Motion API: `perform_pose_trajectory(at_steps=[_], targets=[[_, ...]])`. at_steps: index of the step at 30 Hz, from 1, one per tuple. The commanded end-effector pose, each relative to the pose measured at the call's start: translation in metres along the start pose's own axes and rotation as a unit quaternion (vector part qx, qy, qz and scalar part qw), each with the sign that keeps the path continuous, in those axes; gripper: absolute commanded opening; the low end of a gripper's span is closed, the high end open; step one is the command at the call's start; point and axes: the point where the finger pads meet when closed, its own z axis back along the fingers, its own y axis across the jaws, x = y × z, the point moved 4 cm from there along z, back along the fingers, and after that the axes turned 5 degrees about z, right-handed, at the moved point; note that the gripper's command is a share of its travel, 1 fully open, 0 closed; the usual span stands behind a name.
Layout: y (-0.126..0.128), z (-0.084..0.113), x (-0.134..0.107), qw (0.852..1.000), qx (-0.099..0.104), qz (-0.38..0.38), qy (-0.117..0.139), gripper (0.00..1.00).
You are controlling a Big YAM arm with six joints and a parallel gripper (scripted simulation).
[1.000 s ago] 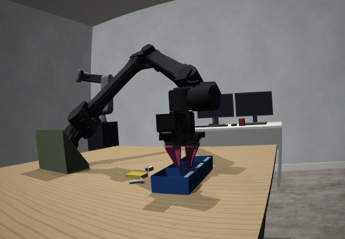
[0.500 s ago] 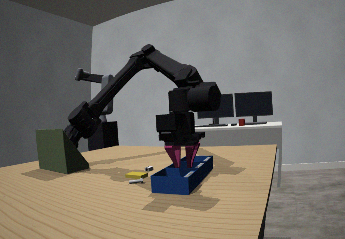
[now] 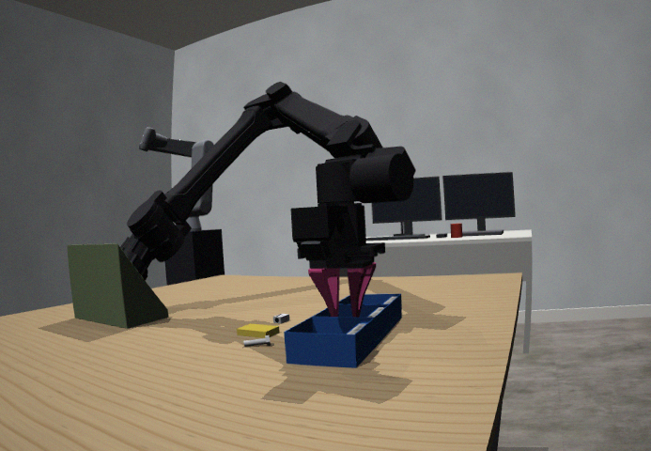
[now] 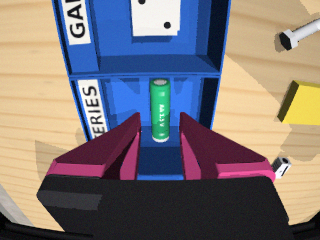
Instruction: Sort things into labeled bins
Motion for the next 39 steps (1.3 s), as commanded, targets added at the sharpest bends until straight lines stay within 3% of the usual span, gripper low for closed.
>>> perform_pose_trajectory(at_steps=[1,11,15,18,23,24,39], targets=[[0.019,0.033,-0.003,0.999,0.027,0.019,-0.011,0.28],[0.019,0.041,-0.005,0.999,0.025,0.022,-0.011,0.28],[0.018,0.061,-0.003,0.999,0.027,0.020,-0.013,0.28],[0.018,0.062,-0.004,0.999,0.027,0.020,-0.013,0.28],[0.013,0.046,-0.013,1.000,0.009,0.025,-0.007,0.28],[0.011,0.046,-0.004,1.000,0.013,0.012,-0.007,0.28],[0.003,0.044,-0.010,1.000,0.007,0.013,-0.004,0.28]])
